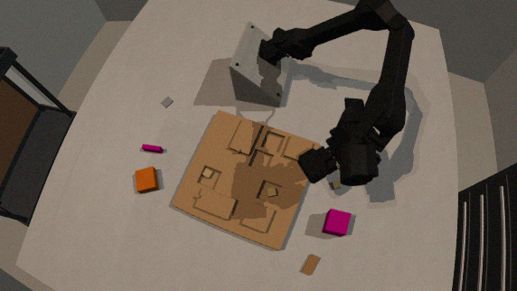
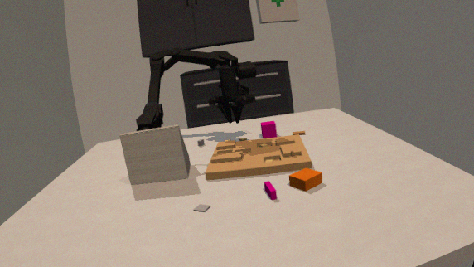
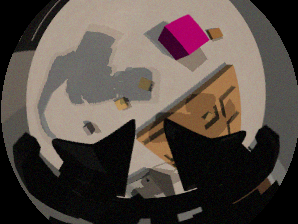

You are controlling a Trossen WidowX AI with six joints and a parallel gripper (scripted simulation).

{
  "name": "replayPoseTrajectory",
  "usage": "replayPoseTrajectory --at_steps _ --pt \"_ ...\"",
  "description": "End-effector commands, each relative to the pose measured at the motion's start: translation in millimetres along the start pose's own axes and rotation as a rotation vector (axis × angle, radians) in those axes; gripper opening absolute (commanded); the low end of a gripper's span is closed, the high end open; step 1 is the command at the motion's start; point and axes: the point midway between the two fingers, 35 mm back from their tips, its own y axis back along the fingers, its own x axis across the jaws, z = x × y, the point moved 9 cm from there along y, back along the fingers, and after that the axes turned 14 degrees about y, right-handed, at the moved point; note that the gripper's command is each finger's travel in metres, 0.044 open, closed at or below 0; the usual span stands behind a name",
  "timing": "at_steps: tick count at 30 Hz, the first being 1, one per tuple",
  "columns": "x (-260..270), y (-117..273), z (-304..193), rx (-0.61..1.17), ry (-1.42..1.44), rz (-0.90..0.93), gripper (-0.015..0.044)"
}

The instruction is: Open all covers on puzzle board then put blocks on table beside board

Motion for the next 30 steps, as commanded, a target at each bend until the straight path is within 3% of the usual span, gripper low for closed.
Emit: replayPoseTrajectory --at_steps 1,3,30 --pt "-24.2 1.0 -7.8 0.007 -0.209 -0.014 0.0046" --pt "-34.5 1.2 -12.4 0.008 -0.300 -0.018 0.0000" --pt "-158.7 4.3 -99.9 -0.002 -1.509 -0.053 0.0000"
